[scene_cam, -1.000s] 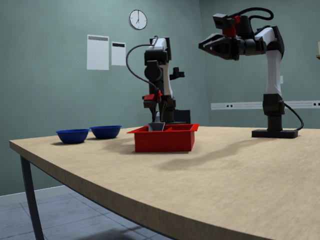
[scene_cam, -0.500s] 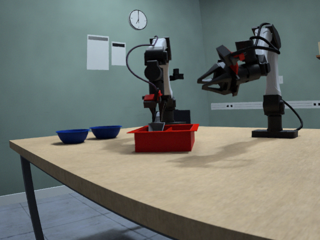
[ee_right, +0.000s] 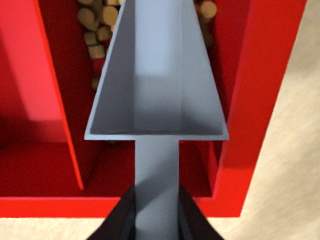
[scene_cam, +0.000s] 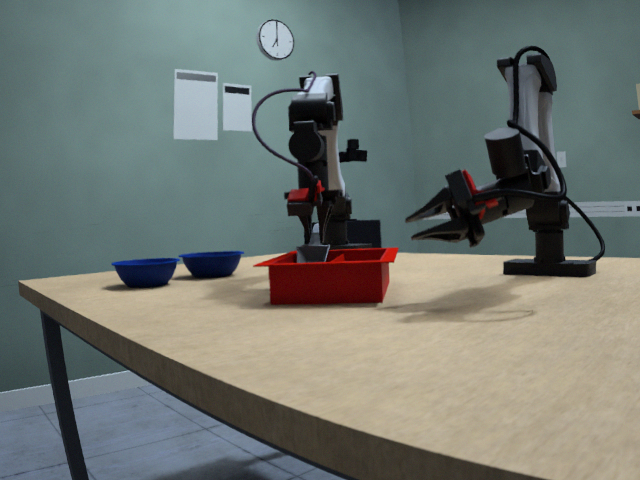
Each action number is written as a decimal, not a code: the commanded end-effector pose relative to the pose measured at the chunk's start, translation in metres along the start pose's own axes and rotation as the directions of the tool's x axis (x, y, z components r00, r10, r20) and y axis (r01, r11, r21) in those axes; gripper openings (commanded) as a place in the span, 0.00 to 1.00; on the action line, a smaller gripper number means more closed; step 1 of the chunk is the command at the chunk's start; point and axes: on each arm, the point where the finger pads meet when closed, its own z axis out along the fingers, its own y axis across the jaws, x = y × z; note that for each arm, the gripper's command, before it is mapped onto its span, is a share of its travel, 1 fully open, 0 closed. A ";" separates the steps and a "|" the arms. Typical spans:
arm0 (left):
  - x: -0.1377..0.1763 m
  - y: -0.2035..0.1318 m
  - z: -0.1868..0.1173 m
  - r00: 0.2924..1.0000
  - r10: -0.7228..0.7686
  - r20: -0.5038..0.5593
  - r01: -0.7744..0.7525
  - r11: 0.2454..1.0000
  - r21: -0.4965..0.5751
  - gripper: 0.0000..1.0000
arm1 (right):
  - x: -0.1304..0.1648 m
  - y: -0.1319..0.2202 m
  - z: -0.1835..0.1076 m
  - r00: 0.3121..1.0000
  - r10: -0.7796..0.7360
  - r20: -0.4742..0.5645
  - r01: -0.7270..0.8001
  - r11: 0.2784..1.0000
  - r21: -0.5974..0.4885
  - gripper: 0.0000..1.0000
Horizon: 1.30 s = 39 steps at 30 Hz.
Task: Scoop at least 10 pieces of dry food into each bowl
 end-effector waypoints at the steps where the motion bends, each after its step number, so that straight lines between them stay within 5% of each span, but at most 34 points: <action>1: 0.004 -0.012 -0.003 0.999 -0.038 -0.020 0.040 0.993 0.110 0.27 | -0.017 -0.003 -0.027 0.995 0.005 0.097 -0.004 1.000 -0.004 0.00; 11: 0.055 0.011 -0.018 0.950 -0.258 -0.177 0.280 0.953 0.116 0.27 | -0.017 -0.003 -0.027 0.995 0.005 0.097 -0.004 1.000 -0.004 0.00; 39: 0.054 0.015 0.006 0.955 -0.257 -0.151 0.272 0.958 0.090 0.27 | -0.017 -0.003 -0.027 0.995 0.005 0.097 -0.004 1.000 -0.004 0.00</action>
